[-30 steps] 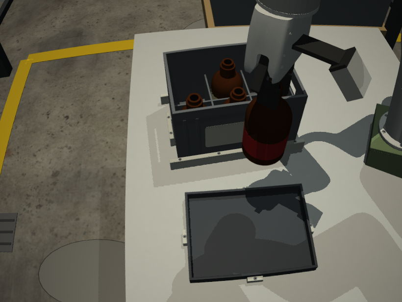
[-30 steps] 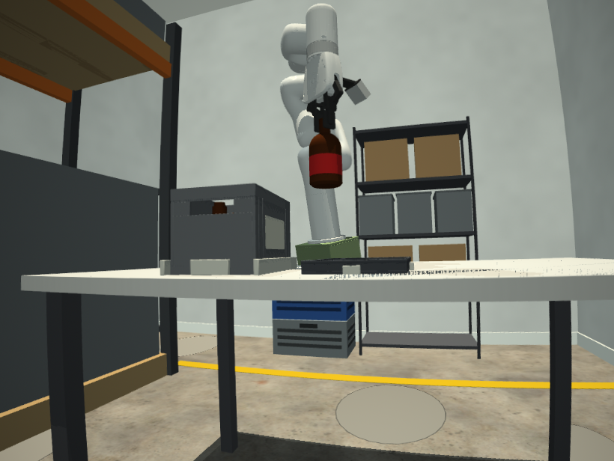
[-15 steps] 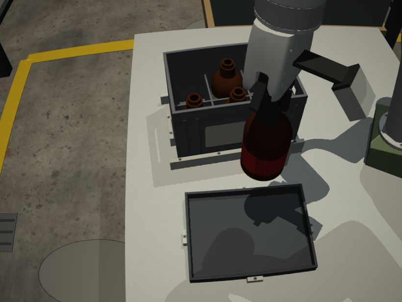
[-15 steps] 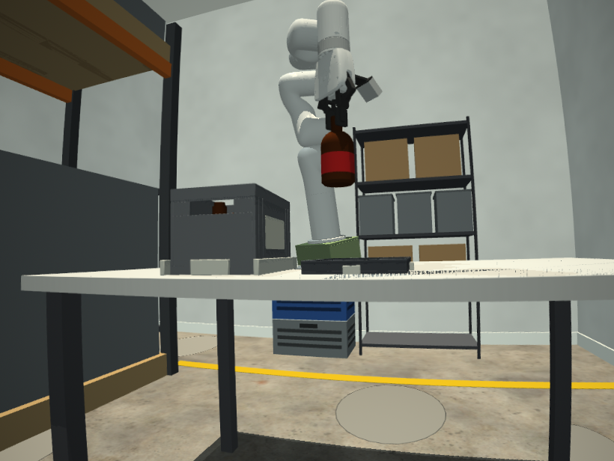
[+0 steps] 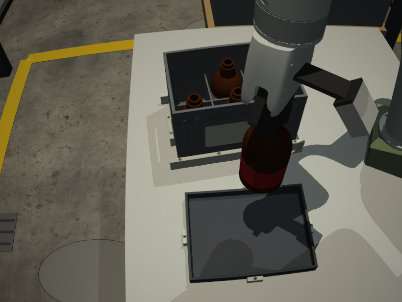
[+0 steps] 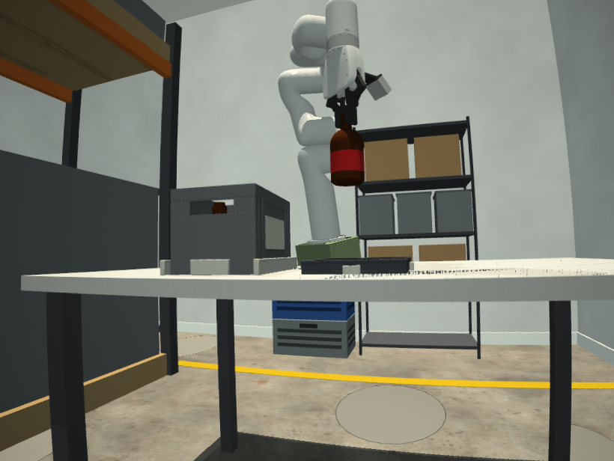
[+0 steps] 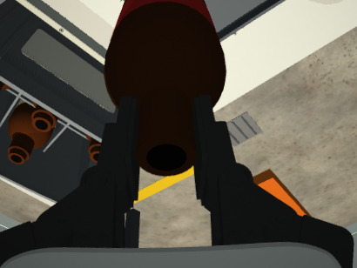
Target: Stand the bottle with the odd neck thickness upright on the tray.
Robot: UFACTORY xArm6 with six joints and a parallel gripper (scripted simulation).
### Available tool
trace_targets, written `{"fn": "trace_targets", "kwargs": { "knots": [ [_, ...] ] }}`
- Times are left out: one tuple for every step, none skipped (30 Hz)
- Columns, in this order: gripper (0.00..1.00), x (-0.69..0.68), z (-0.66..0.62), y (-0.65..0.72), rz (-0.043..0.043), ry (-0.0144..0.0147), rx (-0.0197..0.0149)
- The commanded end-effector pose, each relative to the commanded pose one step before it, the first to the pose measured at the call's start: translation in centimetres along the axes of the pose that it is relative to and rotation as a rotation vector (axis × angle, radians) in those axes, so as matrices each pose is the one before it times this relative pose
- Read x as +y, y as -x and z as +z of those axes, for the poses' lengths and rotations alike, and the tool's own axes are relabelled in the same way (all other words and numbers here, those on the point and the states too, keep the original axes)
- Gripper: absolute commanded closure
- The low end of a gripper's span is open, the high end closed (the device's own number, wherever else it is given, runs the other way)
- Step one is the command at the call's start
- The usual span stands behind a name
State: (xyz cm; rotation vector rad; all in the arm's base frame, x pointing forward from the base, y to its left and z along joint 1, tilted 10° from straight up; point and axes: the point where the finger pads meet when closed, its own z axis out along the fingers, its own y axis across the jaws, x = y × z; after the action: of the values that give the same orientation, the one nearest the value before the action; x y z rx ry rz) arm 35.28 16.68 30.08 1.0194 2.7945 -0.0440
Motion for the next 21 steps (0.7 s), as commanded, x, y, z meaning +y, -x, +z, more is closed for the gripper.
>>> {"fn": "trace_targets", "kwargs": {
  "knots": [
    [1.00, 0.509, -0.172, -0.154, 0.00064, 0.00389, -0.00169],
    [1.00, 0.109, 0.000, -0.055, 0.00000, 0.00000, 0.00000],
    [1.00, 0.106, 0.000, -0.054, 0.00000, 0.00000, 0.00000],
    [1.00, 0.102, 0.000, -0.052, 0.00000, 0.00000, 0.00000],
    [1.00, 0.098, 0.000, -0.049, 0.00000, 0.00000, 0.00000],
    [1.00, 0.095, 0.000, -0.048, 0.00000, 0.00000, 0.00000],
    [1.00, 0.092, 0.000, -0.047, 0.00000, 0.00000, 0.00000],
    [1.00, 0.088, 0.000, -0.045, 0.00000, 0.00000, 0.00000],
    [1.00, 0.085, 0.000, -0.043, 0.00000, 0.00000, 0.00000],
    [1.00, 0.081, 0.000, -0.041, 0.00000, 0.00000, 0.00000],
    [1.00, 0.078, 0.000, -0.040, 0.00000, 0.00000, 0.00000],
    [1.00, 0.075, 0.000, -0.038, 0.00000, 0.00000, 0.00000],
    [1.00, 0.072, 0.000, -0.037, 0.00000, 0.00000, 0.00000],
    [1.00, 0.069, 0.000, -0.035, 0.00000, 0.00000, 0.00000],
    [1.00, 0.065, 0.000, -0.033, 0.00000, 0.00000, 0.00000],
    [1.00, 0.000, 0.000, 0.000, 0.00000, 0.00000, 0.00000],
    [1.00, 0.000, 0.000, 0.000, 0.00000, 0.00000, 0.00000],
    [1.00, 0.062, 0.000, -0.031, 0.00000, 0.00000, 0.00000],
    [1.00, 0.059, 0.000, -0.030, 0.00000, 0.00000, 0.00000],
    [1.00, 0.057, 0.000, -0.029, 0.00000, 0.00000, 0.00000],
    [1.00, 0.054, 0.000, -0.027, 0.00000, 0.00000, 0.00000]
  ]
}}
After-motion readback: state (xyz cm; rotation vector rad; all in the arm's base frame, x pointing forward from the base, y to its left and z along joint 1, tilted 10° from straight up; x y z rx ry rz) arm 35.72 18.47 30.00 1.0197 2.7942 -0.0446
